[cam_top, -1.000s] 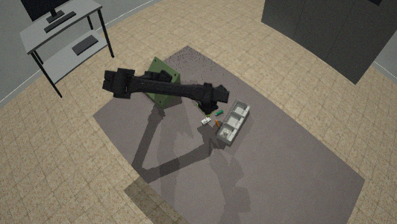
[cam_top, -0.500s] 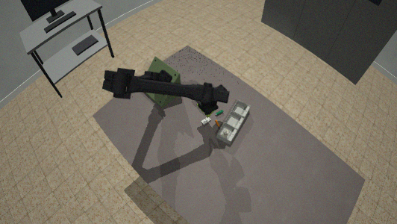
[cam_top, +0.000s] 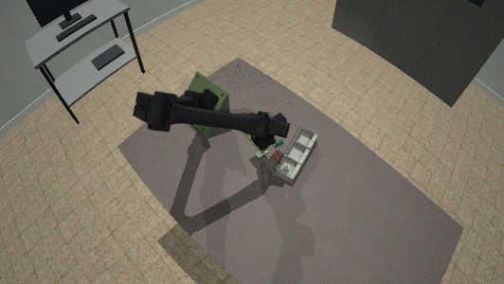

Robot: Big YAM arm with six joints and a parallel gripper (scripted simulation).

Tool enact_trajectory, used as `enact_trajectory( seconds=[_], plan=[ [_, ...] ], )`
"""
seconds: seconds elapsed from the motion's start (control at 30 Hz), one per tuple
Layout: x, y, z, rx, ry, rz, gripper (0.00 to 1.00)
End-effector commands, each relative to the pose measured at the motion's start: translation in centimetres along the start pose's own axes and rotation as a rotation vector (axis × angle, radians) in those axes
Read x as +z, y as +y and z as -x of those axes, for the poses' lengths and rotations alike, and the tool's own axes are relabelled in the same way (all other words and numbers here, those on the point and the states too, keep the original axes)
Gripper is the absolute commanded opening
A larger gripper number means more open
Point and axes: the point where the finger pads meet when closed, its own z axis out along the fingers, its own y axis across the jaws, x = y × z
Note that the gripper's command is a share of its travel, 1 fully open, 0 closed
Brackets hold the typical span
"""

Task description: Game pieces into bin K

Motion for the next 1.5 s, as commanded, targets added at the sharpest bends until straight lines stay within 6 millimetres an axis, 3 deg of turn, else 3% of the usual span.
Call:
enact_trajectory(
  seconds=[0.0,0.1,0.23,0.4,0.47,0.5,0.63,1.1,1.13,1.47],
  plan=[
    [1.1,-0.4,0.4,-0.015,-0.007,-0.008,0.39],
    [2.3,-0.4,0.4,-0.016,-0.007,-0.008,0.39],
    [1.9,-0.4,1.2,-0.039,-0.012,-0.030,0.39],
    [3.3,-0.4,0.4,-0.016,-0.008,-0.008,0.39],
    [3.3,-0.4,0.4,-0.016,-0.008,-0.008,0.39],
    [2.5,-0.9,1.3,-0.034,-0.016,-0.037,0.39],
    [3.2,-0.3,0.8,-0.028,-0.011,-0.020,0.39],
    [2.6,-1.4,0.1,0.005,-0.021,-0.035,0.39],
    [2.6,-1.3,0.5,-0.004,-0.018,-0.030,0.20],
    [2.6,-1.2,0.5,-0.004,-0.018,-0.030,0.20]
  ],
)
